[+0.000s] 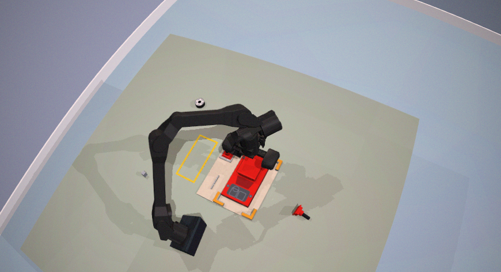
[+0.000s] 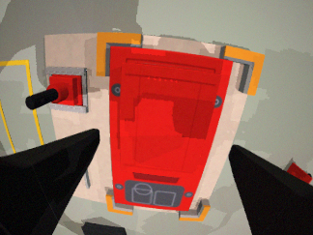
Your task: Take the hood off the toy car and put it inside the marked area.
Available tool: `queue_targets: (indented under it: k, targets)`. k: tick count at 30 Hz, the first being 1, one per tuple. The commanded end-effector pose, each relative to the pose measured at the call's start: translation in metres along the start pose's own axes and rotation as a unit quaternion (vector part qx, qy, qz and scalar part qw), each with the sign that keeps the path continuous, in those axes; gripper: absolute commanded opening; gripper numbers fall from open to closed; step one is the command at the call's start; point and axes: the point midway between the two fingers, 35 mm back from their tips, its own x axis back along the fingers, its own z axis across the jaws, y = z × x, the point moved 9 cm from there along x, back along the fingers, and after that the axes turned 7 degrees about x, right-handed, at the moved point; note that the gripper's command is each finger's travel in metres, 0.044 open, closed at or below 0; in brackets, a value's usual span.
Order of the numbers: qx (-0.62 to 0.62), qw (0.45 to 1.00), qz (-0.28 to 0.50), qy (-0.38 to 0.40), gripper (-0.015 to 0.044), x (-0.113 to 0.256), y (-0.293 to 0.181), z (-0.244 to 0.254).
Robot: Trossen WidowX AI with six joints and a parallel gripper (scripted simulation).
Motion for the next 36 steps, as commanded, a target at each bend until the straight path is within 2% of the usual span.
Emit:
queue_targets:
  k: [1,36]
  targets:
    - [-0.002,1.0,-0.001,0.002,0.044,-0.004,0.0,0.001]
    - [-0.002,1.0,-0.001,0.003,0.044,-0.024,-0.002,0.001]
